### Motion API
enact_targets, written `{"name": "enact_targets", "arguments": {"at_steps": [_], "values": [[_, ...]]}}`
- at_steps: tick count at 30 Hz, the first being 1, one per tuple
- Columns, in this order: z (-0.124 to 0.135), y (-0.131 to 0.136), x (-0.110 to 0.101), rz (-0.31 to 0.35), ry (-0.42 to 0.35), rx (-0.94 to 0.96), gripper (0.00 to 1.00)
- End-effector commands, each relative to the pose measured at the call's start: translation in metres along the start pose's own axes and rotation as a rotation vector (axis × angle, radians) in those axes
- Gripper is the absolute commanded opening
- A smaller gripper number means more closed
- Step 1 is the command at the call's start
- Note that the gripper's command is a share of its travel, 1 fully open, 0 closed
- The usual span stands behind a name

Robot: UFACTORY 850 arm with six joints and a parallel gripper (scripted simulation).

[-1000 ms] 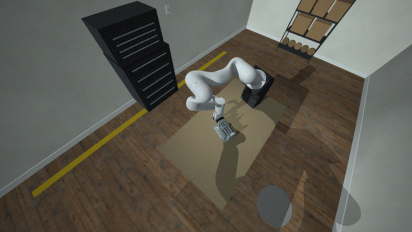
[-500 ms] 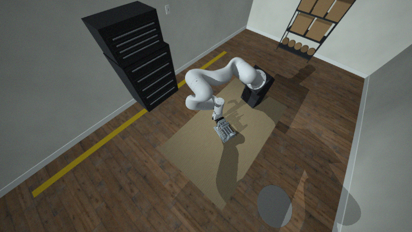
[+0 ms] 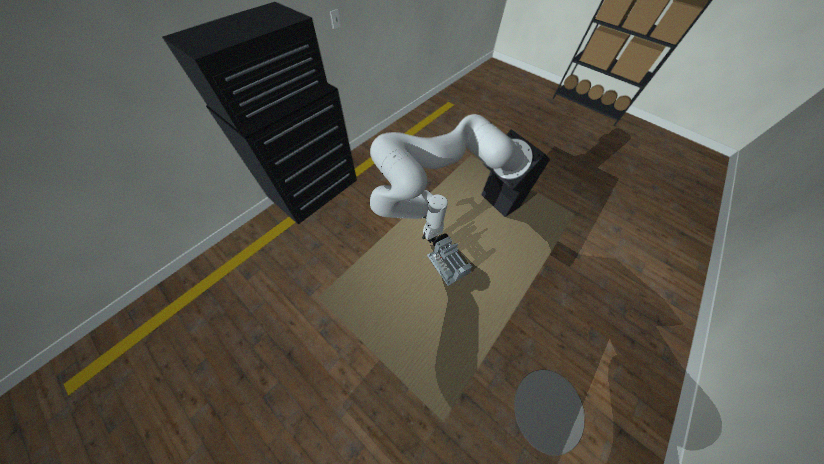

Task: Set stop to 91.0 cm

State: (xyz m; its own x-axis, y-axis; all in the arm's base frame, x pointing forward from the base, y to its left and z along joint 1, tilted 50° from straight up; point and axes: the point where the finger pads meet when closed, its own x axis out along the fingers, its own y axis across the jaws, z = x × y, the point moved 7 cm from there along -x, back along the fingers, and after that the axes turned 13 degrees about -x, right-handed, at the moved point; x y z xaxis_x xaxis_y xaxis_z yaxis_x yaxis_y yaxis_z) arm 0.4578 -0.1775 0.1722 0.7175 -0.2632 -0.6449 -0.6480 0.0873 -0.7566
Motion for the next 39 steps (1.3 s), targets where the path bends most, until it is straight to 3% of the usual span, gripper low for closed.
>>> {"name": "enact_targets", "arguments": {"at_steps": [1, 20, 39], "values": [[-0.001, -0.002, -0.005, 0.0, 0.0, 0.0, 0.06], [0.0, -0.002, -0.032, 0.0, 0.0, 0.0, 0.06], [0.007, 0.028, -0.052, 0.0, 0.0, 0.0, 0.06]]}}
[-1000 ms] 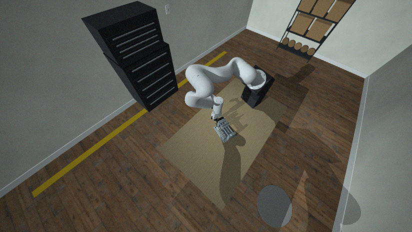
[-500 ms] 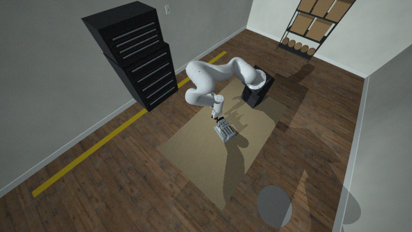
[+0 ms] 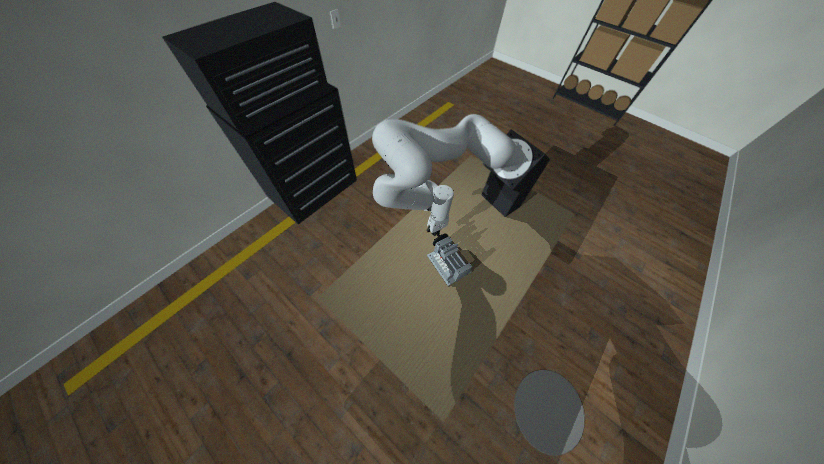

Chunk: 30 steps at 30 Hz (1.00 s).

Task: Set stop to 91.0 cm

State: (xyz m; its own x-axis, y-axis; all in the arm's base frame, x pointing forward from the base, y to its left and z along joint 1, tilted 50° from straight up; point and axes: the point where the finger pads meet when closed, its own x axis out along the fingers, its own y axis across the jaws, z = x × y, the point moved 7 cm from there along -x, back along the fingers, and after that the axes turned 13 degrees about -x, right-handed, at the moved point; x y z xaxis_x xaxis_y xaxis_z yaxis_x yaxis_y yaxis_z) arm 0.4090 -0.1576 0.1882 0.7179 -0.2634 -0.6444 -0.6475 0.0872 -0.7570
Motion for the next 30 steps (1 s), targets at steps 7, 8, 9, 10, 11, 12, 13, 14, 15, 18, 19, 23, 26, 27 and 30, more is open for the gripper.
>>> {"name": "enact_targets", "arguments": {"at_steps": [7, 8, 9, 10, 11, 12, 13, 14, 15, 18, 19, 23, 26, 27, 30], "values": [[0.004, 0.017, 0.0, 0.001, 0.0, 0.0, 0.06], [0.004, 0.019, 0.001, 0.001, 0.0, 0.0, 0.06], [0.005, 0.02, 0.002, 0.001, 0.0, 0.0, 0.06], [0.005, 0.022, 0.003, 0.001, 0.0, 0.0, 0.06], [0.006, 0.024, 0.004, 0.001, 0.0, 0.0, 0.06], [0.006, 0.025, 0.005, 0.001, 0.0, 0.0, 0.06], [0.006, 0.027, 0.006, 0.001, 0.0, 0.0, 0.06], [0.007, 0.028, 0.007, 0.001, 0.0, 0.0, 0.06], [0.007, 0.03, 0.008, 0.001, 0.0, 0.0, 0.06], [0.008, 0.033, 0.012, 0.001, 0.0, 0.0, 0.06], [0.008, 0.034, 0.014, 0.001, 0.0, 0.0, 0.06], [0.009, 0.037, 0.019, 0.001, 0.0, 0.0, 0.06], [0.009, 0.038, 0.022, 0.001, 0.0, 0.0, 0.06], [0.009, 0.039, 0.024, 0.001, 0.0, 0.0, 0.06], [0.009, 0.04, 0.031, 0.001, 0.0, 0.0, 0.06]]}}
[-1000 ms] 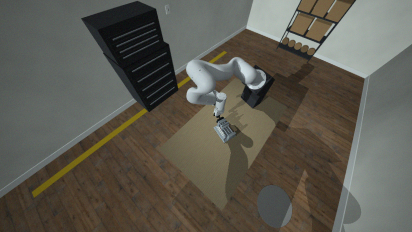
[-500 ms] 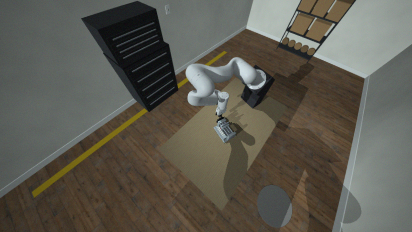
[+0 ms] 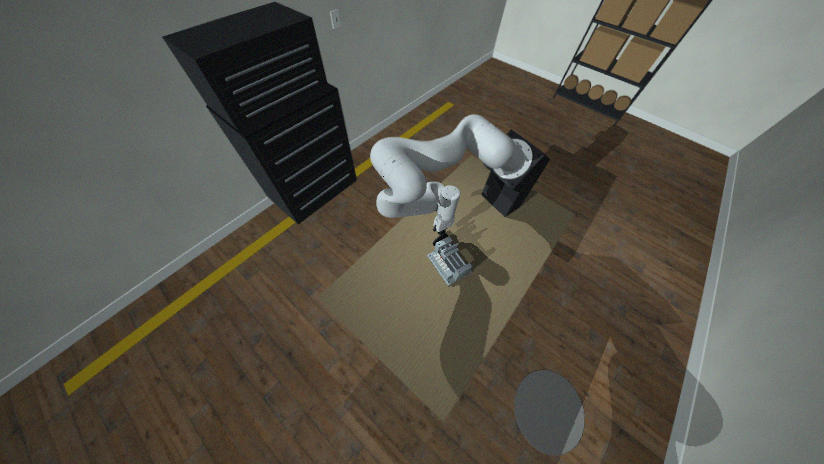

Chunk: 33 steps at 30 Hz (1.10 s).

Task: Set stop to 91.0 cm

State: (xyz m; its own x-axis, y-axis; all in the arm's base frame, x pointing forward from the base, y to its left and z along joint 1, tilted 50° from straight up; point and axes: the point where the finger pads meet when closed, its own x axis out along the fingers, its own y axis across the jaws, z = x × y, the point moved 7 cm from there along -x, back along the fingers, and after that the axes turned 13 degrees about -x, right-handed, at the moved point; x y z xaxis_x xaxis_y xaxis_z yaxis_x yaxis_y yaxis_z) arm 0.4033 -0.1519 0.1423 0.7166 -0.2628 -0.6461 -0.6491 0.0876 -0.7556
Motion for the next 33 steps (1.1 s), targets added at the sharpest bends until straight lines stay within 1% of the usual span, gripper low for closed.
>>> {"name": "enact_targets", "arguments": {"at_steps": [1, 9, 11, 18, 26, 28, 33], "values": [[0.0, 0.001, 0.01, -0.001, 0.0, 0.0, 0.06], [-0.001, -0.006, 0.03, -0.001, 0.0, 0.0, 0.06], [-0.001, -0.006, 0.03, -0.001, 0.0, 0.0, 0.06], [-0.005, -0.024, 0.041, -0.001, 0.0, 0.0, 0.06], [-0.01, -0.044, 0.04, -0.001, 0.0, 0.0, 0.06], [-0.01, -0.044, 0.04, -0.001, 0.0, 0.0, 0.06], [-0.013, -0.055, 0.033, -0.001, 0.0, 0.0, 0.06]]}}
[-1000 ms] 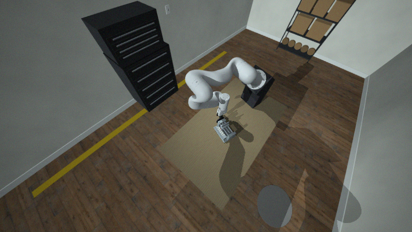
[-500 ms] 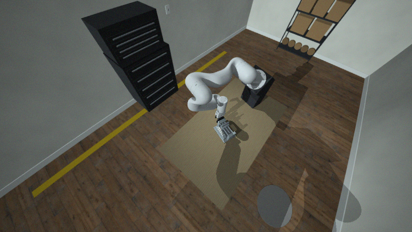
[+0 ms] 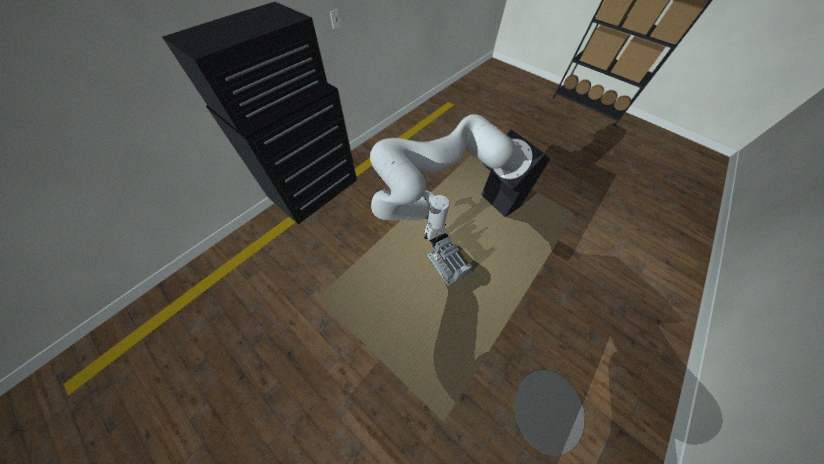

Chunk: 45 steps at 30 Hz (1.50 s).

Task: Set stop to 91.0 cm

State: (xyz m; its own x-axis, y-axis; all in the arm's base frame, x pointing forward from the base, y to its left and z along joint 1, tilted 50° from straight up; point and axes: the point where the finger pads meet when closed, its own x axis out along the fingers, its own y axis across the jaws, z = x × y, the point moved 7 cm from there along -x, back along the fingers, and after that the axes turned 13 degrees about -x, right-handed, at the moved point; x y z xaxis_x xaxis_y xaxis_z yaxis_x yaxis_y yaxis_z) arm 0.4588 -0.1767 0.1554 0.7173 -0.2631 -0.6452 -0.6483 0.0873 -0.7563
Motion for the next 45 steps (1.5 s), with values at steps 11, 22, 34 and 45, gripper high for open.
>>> {"name": "enact_targets", "arguments": {"at_steps": [11, 22, 34, 45], "values": [[-0.004, -0.016, -0.024, 0.0, 0.0, 0.0, 0.06], [-0.003, -0.012, -0.048, 0.0, 0.0, 0.0, 0.06], [0.002, 0.009, -0.062, 0.0, 0.0, 0.0, 0.06], [0.006, 0.028, -0.061, 0.0, 0.0, 0.0, 0.06]]}}
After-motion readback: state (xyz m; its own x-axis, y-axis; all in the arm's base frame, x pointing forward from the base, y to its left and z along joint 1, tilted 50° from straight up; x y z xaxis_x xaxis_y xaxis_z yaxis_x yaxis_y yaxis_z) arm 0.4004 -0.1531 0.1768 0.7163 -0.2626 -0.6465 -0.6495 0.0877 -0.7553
